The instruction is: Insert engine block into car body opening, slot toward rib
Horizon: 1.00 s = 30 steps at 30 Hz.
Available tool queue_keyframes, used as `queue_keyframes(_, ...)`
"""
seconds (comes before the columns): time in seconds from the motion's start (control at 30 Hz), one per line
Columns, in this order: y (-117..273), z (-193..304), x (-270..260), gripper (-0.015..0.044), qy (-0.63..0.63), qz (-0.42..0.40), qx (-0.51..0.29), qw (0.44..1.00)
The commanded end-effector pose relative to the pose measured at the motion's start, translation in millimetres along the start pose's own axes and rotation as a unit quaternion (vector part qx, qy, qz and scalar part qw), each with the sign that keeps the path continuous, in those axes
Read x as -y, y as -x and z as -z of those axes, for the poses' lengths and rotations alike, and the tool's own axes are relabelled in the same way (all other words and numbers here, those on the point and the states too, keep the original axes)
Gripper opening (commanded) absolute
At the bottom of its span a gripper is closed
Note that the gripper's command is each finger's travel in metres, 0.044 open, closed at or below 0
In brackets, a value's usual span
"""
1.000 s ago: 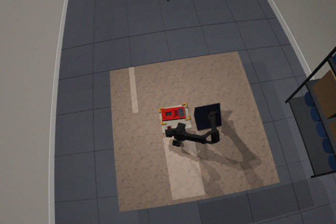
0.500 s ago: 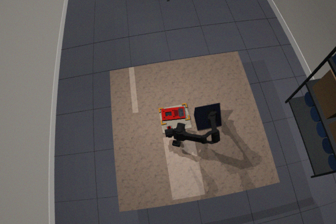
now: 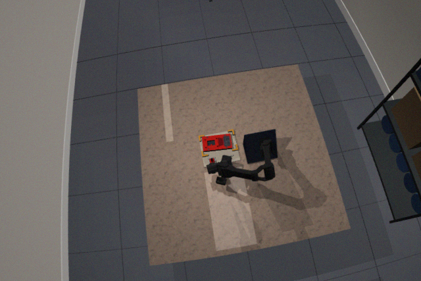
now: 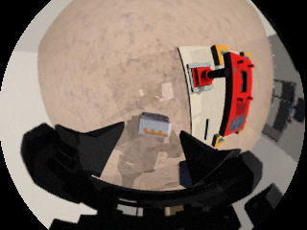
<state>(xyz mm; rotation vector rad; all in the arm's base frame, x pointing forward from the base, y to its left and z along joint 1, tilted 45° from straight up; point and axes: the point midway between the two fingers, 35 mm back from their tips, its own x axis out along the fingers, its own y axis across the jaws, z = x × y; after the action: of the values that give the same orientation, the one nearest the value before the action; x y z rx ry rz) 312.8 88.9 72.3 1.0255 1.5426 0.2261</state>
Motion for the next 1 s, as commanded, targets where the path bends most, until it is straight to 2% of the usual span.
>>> queue_keyframes(0.0, -9.7, 1.8, 2.0, 0.044, -0.006, 0.001, -0.005, 1.0)
queue_keyframes(0.4, -26.5, 3.0, 2.0, 0.044, -0.006, 0.0, -0.005, 1.0)
queue_keyframes(0.67, -26.5, 3.0, 2.0, 0.023, -0.006, 0.0, -0.005, 1.0)
queue_keyframes(0.93, -26.5, 3.0, 2.0, 0.0177, -0.006, 0.0, -0.005, 1.0)
queue_keyframes(0.97, -26.5, 3.0, 2.0, 0.015, -0.006, 0.0, -0.005, 1.0)
